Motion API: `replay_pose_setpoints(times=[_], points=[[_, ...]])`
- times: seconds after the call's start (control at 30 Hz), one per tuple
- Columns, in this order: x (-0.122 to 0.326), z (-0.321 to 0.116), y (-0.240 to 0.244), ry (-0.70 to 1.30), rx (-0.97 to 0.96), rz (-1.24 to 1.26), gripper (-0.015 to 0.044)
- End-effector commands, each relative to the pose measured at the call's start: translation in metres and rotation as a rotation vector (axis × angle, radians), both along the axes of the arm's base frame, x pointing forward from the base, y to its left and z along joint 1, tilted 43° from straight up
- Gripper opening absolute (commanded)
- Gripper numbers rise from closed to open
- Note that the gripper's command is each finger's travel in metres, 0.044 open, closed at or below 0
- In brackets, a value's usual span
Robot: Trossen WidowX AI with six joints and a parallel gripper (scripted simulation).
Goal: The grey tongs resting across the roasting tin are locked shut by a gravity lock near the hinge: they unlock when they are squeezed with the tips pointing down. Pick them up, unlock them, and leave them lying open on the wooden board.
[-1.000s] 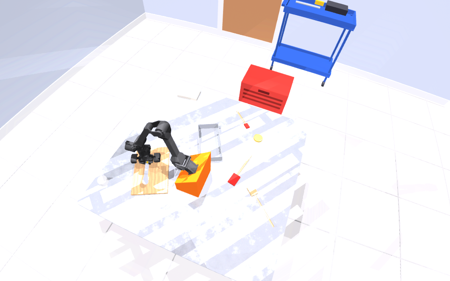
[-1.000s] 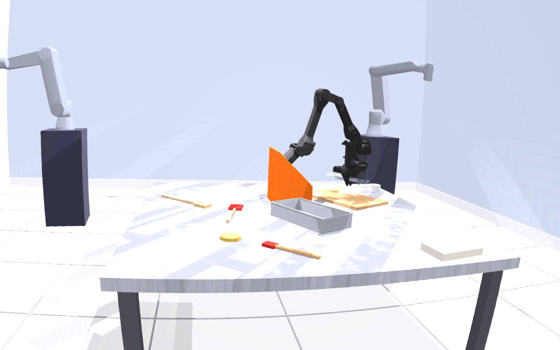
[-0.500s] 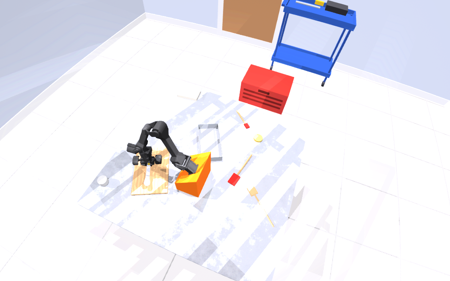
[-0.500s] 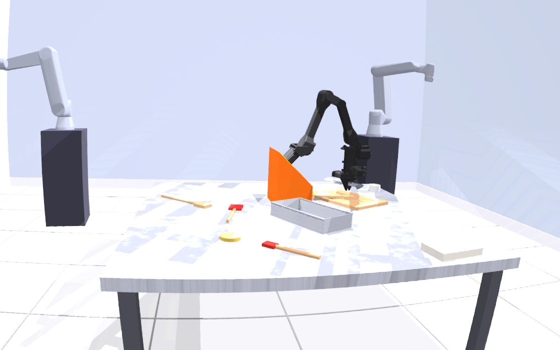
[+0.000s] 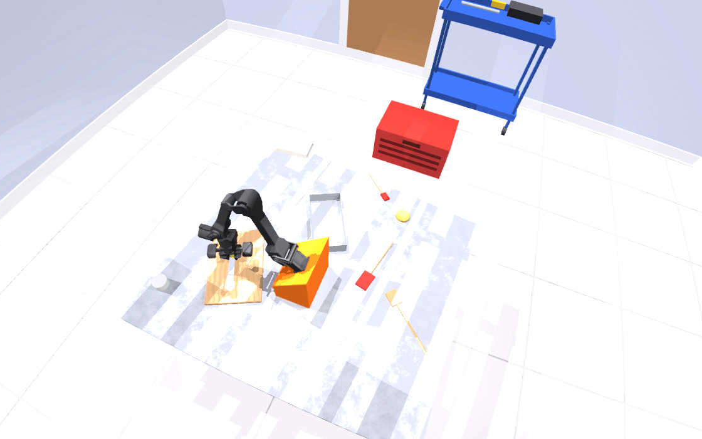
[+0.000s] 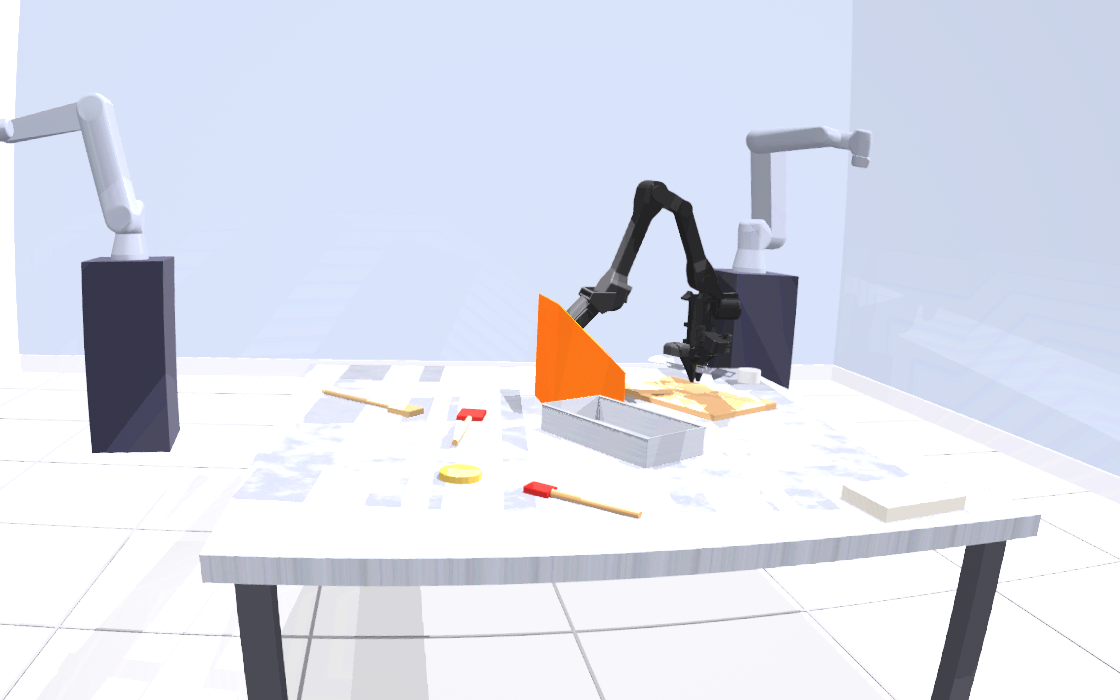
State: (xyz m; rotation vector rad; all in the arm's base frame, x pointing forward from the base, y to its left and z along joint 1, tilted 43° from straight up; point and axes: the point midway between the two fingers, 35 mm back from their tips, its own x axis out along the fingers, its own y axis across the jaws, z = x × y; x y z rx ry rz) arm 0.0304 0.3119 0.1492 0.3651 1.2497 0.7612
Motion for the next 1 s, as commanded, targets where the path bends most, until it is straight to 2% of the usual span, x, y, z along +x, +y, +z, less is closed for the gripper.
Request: replay_pose_setpoints(times=[0.0, 0.33, 0.37, 0.6, 0.97], points=[[0.0, 0.0, 0.0, 0.0, 0.001, 0.0, 0.0165], [0.0, 0.0, 0.0, 0.0, 0.001, 0.0, 0.0427], [0.0, 0.0, 0.0, 0.0, 0.001, 0.0, 0.044], [0.016, 0.013, 0.0, -0.001, -0.01, -0.001, 0.044], [0.111, 0.106, -0.039, -0.014, -0.017, 0.007, 0.044]])
